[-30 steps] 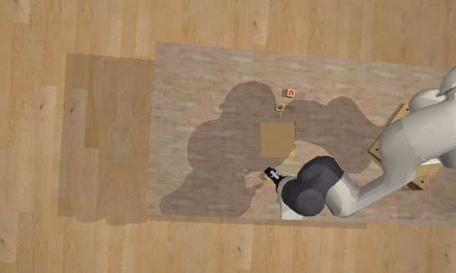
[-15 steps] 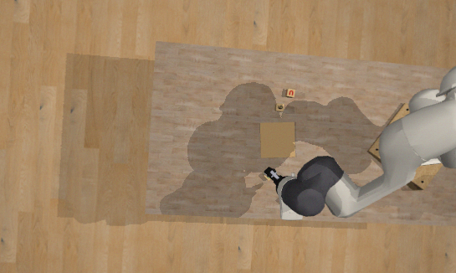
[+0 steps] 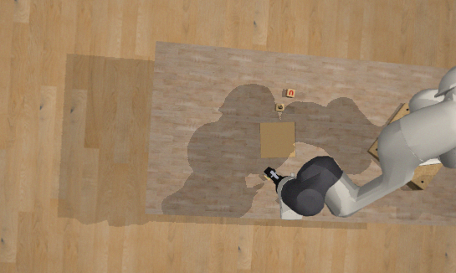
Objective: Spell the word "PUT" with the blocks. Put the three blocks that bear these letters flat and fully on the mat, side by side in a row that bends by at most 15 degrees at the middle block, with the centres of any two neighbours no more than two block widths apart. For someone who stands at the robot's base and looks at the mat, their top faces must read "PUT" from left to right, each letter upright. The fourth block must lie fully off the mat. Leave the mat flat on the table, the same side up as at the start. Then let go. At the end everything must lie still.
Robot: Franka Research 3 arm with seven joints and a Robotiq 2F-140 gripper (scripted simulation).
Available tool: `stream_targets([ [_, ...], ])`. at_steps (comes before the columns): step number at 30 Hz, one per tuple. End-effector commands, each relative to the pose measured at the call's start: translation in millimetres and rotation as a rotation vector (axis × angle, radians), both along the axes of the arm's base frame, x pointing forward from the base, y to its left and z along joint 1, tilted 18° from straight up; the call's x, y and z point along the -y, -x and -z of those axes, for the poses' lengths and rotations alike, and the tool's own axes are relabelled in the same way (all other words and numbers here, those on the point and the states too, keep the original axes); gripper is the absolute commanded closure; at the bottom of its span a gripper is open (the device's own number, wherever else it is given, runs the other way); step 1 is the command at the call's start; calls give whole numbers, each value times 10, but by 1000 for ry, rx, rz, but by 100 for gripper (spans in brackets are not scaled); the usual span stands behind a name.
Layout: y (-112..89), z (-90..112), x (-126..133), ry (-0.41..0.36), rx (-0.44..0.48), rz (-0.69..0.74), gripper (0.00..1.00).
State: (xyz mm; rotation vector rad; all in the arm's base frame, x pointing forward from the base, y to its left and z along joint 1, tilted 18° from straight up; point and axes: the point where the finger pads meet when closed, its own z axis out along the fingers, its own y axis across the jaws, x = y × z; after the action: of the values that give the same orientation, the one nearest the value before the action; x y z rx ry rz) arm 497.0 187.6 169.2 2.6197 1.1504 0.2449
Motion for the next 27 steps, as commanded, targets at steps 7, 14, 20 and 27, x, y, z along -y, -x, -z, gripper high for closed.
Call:
stream_targets([
  [7, -40, 125, 37, 1, 2, -2, 60],
  [14, -65, 216, 55, 1, 2, -2, 60],
  [20, -86, 289, 70, 1, 2, -2, 60],
  [27, -109, 371, 86, 1, 2, -2, 60],
])
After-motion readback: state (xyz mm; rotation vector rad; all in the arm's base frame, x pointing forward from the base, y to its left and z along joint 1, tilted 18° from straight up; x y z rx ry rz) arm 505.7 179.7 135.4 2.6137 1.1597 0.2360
